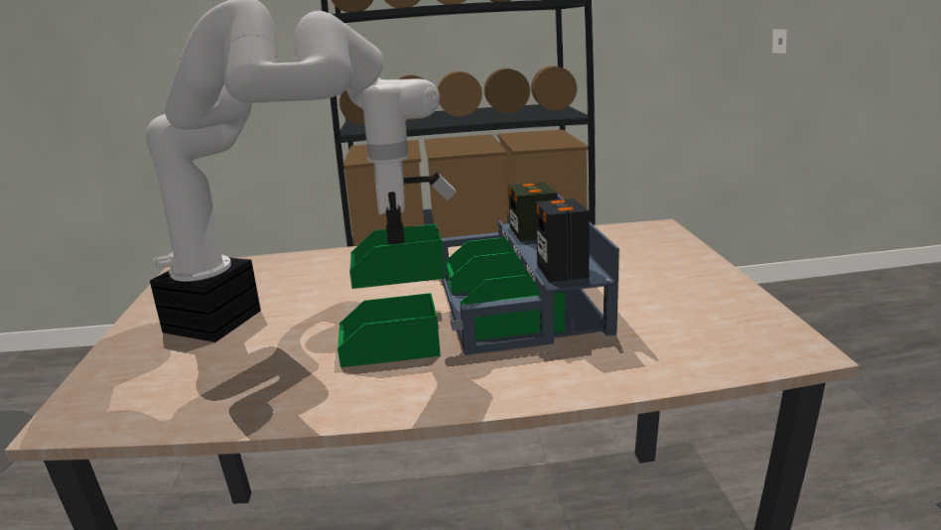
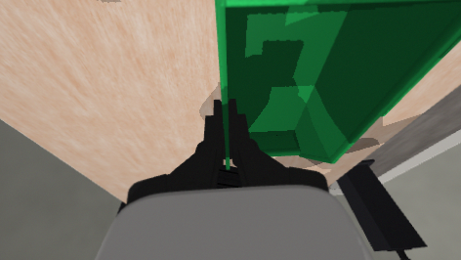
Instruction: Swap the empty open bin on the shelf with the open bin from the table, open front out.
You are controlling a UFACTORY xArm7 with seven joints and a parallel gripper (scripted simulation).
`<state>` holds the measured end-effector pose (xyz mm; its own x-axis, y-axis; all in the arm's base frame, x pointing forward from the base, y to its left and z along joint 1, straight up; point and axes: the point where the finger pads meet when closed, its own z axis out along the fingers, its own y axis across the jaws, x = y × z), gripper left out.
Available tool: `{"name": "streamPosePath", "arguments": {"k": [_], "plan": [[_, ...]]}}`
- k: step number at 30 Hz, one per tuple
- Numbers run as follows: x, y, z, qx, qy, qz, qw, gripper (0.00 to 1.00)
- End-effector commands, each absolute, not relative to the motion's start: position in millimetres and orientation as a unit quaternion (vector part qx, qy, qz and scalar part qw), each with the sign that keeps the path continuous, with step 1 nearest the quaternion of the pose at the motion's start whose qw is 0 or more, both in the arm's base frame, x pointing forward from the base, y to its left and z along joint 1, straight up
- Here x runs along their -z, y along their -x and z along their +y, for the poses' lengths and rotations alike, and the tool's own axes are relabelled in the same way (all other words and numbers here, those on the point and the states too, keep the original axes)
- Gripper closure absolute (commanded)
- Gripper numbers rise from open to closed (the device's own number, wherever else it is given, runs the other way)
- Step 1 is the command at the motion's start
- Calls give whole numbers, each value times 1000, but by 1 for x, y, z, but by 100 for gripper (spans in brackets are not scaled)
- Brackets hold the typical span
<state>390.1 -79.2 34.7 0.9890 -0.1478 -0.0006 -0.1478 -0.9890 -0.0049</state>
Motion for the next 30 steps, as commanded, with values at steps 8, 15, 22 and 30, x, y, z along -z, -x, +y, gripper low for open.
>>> {"name": "streamPosePath", "arguments": {"k": [8, 15, 22, 30], "plan": [[-36, -389, -45, 1, 997, 74, 2, 100], [-36, -385, 7, 1, 997, 74, 2, 100], [-37, -382, 50, 1, 997, 74, 2, 100], [-37, -382, 55, 1, 997, 74, 2, 100]]}}
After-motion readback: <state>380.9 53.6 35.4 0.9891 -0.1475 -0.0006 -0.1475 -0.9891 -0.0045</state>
